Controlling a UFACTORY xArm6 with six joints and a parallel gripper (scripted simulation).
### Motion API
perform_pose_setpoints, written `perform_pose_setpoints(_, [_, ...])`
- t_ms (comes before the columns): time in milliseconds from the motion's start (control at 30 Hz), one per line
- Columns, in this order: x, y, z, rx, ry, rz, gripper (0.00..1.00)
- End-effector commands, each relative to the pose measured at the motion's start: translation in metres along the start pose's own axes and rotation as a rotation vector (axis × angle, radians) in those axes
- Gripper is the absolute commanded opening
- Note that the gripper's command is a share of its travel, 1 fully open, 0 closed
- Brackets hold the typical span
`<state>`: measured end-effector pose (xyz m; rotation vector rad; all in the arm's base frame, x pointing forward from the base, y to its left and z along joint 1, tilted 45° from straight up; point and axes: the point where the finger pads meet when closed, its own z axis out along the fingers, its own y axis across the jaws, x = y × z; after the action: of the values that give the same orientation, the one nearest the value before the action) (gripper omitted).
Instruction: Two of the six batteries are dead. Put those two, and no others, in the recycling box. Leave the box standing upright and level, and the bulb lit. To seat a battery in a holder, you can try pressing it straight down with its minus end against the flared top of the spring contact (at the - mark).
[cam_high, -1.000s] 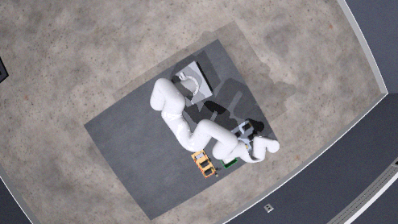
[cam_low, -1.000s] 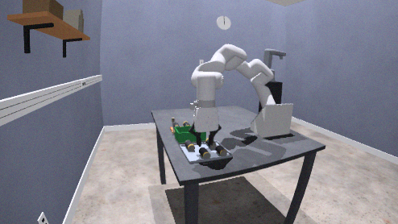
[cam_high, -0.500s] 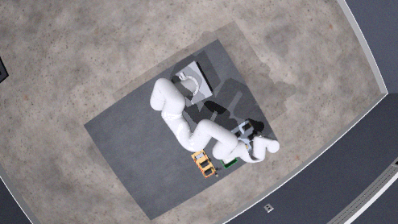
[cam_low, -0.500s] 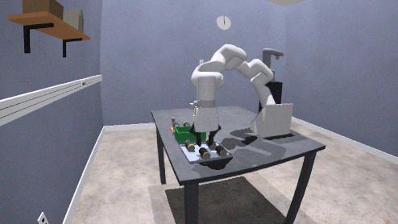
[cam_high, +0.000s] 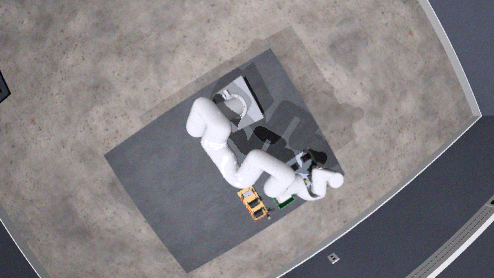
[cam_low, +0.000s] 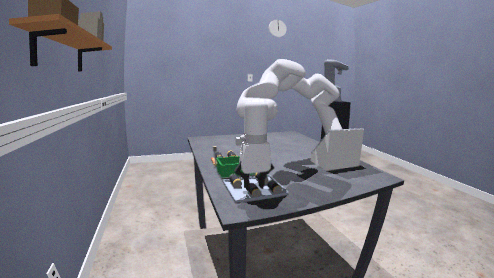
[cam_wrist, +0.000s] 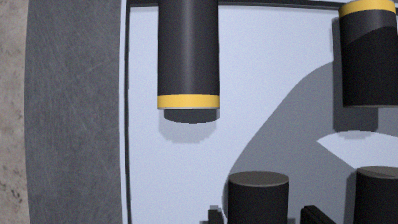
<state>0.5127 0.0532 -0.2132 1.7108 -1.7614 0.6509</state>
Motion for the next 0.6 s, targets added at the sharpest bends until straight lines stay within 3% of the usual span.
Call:
perform_pose_setpoints(0, [-0.0004,-0.0021,-0.0004,0.005,-0.002,0.001,0.51])
perform_pose_setpoints(567, [-0.0004,-0.0021,0.0095,0.005,-0.002,0.001,0.51])
